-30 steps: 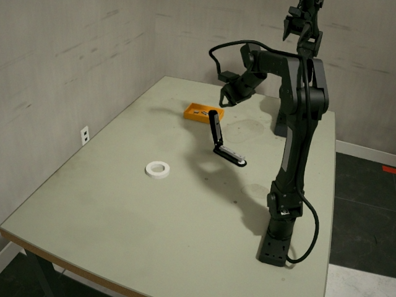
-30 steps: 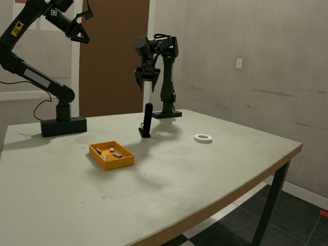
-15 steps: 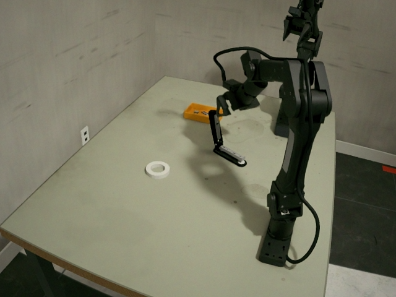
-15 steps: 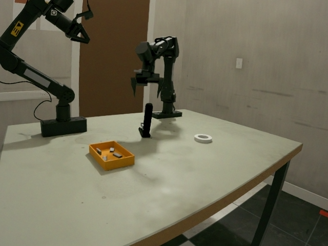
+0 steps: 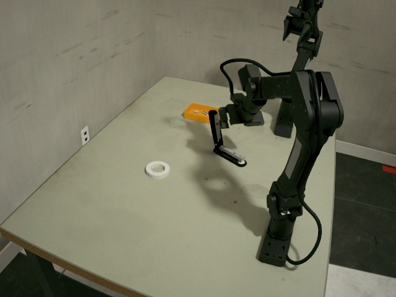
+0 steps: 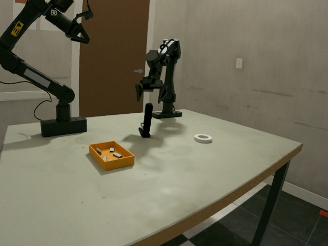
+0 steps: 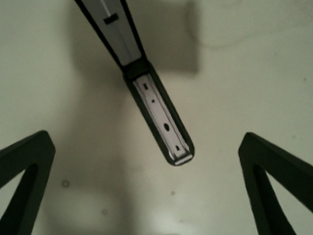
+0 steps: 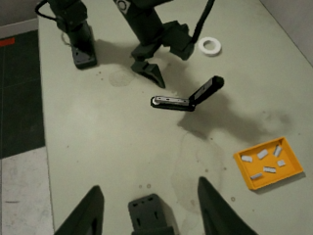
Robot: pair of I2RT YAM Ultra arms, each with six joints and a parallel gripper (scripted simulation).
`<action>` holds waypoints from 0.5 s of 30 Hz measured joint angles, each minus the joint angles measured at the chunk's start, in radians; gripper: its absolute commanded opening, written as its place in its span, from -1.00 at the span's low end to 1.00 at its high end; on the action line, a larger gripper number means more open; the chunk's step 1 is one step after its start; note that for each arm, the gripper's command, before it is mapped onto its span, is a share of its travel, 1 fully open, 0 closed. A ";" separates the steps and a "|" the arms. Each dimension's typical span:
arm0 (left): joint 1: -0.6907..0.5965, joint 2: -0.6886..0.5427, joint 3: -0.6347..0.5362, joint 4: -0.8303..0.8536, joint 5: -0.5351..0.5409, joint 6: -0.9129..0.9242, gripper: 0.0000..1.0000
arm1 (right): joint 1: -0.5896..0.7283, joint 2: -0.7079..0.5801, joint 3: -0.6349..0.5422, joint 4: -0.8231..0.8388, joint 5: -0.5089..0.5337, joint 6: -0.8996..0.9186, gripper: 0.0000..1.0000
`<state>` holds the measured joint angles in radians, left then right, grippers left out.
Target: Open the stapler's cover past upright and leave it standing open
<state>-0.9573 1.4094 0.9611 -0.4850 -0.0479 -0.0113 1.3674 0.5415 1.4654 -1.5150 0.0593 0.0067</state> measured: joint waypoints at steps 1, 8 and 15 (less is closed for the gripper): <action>0.003 -0.003 -0.005 0.001 0.004 0.006 1.00 | 0.000 0.000 0.000 0.000 0.000 0.000 0.15; 0.007 -0.006 -0.011 0.012 0.020 0.027 1.00 | 0.000 0.000 0.000 0.000 0.000 0.000 0.15; 0.007 -0.006 -0.011 0.016 0.024 0.032 1.00 | 0.000 0.000 0.000 0.000 0.000 0.000 0.15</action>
<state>-0.9504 1.4029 0.9504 -0.4690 -0.0238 0.0208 1.3674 0.5415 1.4654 -1.5150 0.0593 0.0067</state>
